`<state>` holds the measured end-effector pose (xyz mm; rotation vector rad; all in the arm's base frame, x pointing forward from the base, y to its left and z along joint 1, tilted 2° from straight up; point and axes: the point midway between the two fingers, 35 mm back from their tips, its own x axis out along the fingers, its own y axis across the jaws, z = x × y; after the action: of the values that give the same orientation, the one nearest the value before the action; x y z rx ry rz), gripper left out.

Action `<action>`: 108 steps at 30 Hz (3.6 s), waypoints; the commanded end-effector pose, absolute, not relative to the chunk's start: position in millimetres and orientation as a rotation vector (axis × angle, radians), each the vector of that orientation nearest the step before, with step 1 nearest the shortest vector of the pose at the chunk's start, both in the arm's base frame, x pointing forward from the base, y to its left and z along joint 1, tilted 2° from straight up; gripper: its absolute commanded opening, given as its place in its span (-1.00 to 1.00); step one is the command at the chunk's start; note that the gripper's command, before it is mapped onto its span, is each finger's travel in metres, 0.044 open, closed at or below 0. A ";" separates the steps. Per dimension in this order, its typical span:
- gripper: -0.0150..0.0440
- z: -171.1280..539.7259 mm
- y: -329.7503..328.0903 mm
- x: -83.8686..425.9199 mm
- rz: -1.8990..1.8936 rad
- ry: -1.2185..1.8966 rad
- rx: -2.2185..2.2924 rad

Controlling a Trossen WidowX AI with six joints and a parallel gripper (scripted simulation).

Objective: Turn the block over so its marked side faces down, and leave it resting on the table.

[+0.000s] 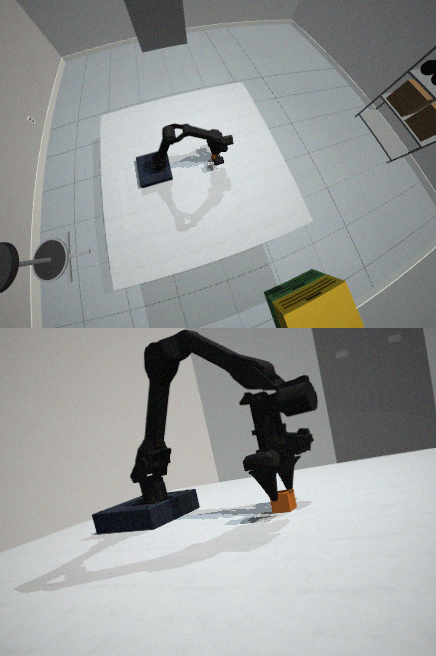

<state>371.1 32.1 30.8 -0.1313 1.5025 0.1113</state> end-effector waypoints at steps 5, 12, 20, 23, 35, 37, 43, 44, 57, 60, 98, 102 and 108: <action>0.82 22.3 31.1 370.1 0.108 1.508 -0.134; 0.20 22.3 31.1 370.1 0.108 1.508 -0.134; 0.02 22.3 31.1 370.1 0.108 1.508 -0.134; -0.05 22.3 31.1 370.1 0.108 1.508 -0.134; -0.49 47.4 31.5 369.0 0.108 1.508 -0.134; -0.49 52.3 31.5 368.5 0.108 1.508 -0.134; -0.49 50.4 31.6 369.5 0.110 1.470 -0.130; -0.49 49.6 31.6 369.8 0.111 1.455 -0.128; -0.49 43.2 31.5 371.5 0.120 1.257 -0.112; -0.49 42.5 31.4 371.1 0.122 1.212 -0.108; -0.49 11.2 31.1 378.6 0.139 0.718 -0.071; -0.49 8.6 30.9 377.1 0.141 0.659 -0.067; -0.49 7.7 30.4 372.1 0.144 0.571 -0.062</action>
<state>377.7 30.4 12.2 -0.0692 0.5917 0.1399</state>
